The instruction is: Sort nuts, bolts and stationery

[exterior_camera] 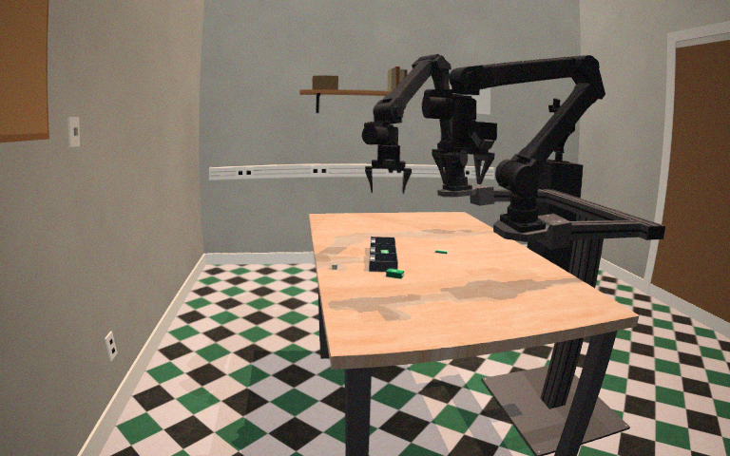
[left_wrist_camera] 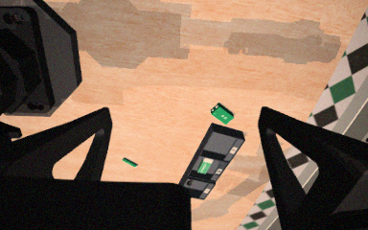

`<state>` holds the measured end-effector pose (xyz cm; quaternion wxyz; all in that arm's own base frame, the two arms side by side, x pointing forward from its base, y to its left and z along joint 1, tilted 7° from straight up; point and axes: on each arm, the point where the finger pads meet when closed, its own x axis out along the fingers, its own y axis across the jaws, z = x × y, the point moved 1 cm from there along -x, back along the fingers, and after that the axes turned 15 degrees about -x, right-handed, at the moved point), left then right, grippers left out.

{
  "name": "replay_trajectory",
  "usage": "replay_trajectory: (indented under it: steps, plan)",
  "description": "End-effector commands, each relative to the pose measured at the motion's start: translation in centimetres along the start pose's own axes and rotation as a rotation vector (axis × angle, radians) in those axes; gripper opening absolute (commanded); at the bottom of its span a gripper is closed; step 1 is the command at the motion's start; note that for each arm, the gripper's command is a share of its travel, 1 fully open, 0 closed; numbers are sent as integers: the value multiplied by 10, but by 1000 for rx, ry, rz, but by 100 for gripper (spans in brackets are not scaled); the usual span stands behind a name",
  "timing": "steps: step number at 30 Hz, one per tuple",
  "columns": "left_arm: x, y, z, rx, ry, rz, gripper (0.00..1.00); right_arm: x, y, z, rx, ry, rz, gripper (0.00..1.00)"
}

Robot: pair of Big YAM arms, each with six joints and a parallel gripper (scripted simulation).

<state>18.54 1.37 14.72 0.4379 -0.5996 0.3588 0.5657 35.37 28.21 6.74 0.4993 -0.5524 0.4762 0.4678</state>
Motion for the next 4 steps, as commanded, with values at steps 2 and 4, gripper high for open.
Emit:
replay_trajectory:
  steps: [2,4]
  plan:
    - [-2,1,2,-16,3,-2,100,-10,-11,8,3,-16,-22,100]
    - [-2,1,2,-16,3,-2,100,-10,-11,8,3,-16,-22,100]
